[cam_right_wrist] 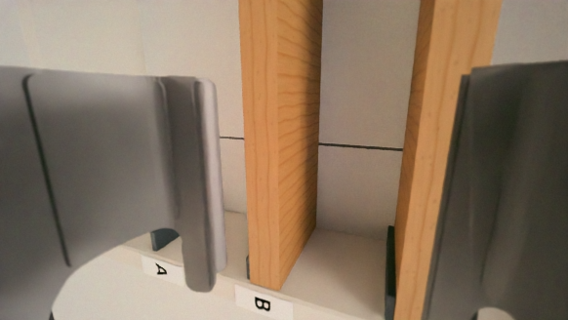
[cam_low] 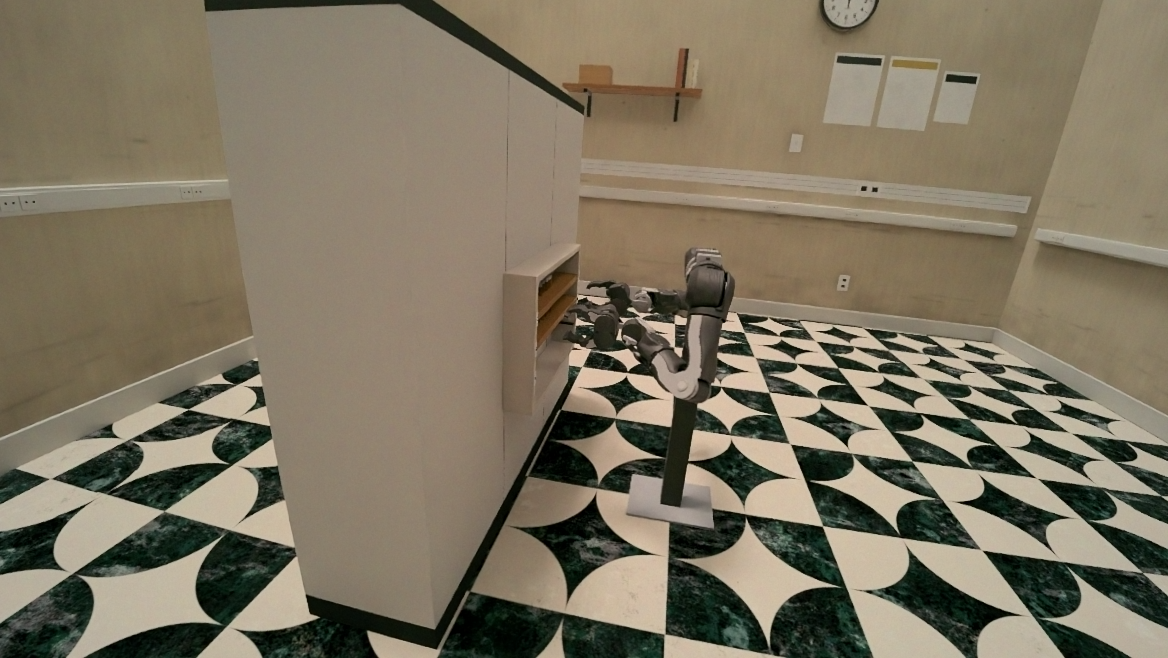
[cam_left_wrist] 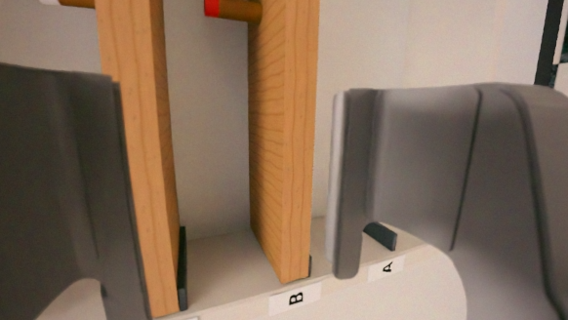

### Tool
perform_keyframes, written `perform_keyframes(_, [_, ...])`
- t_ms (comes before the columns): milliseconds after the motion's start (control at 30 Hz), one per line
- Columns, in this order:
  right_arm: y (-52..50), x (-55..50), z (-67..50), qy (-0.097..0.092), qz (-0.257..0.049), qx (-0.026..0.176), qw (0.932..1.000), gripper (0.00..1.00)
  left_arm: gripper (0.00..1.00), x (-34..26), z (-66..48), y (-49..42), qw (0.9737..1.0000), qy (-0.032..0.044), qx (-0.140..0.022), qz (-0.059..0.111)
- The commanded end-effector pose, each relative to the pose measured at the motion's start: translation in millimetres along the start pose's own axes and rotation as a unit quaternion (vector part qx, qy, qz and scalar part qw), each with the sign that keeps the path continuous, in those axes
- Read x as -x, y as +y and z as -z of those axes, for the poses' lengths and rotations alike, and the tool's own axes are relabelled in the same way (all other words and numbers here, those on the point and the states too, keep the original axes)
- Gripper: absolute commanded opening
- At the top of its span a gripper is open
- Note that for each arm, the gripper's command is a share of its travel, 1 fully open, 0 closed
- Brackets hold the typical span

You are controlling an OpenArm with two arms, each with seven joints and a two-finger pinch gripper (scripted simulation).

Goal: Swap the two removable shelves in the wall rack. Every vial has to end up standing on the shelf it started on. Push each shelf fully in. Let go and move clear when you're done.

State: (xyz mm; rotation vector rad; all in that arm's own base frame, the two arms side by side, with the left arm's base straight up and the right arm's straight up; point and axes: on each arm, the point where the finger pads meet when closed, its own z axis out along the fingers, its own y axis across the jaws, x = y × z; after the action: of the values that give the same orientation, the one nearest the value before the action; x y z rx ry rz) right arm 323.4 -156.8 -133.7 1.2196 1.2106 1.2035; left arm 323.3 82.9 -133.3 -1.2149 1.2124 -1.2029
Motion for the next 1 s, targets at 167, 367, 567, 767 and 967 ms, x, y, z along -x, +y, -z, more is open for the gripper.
perform_keyframes(167, [-1.7, -1.1, 0.1, 0.002, 0.001, 0.004, 1.0000, 0.33, 0.33, -0.6, 0.0, 2.2, 1.0000, 0.0016, -0.003, 0.001])
perform_keyframes(367, [-5.6, -1.0, 0.1, 0.002, 0.001, 0.004, 1.0000, 0.33, 0.33, -0.6, 0.0, 6.0, 1.0000, 0.0016, -0.003, 0.001])
perform_keyframes(567, [-9.4, -1.0, 0.0, 0.002, 0.001, 0.004, 1.0000, 0.33, 0.33, -0.6, 0.0, 9.9, 1.0000, 0.0016, -0.003, 0.001])
perform_keyframes(767, [-12.0, -1.0, 0.0, 0.002, 0.001, 0.004, 1.0000, 0.33, 0.33, -0.6, 0.0, 12.4, 1.0000, 0.0016, -0.003, 0.001])
perform_keyframes(967, [-15.8, -1.0, 0.0, 0.002, 0.001, 0.004, 1.0000, 0.33, 0.33, -0.6, -0.1, 16.3, 1.0000, 0.0016, -0.003, 0.001])
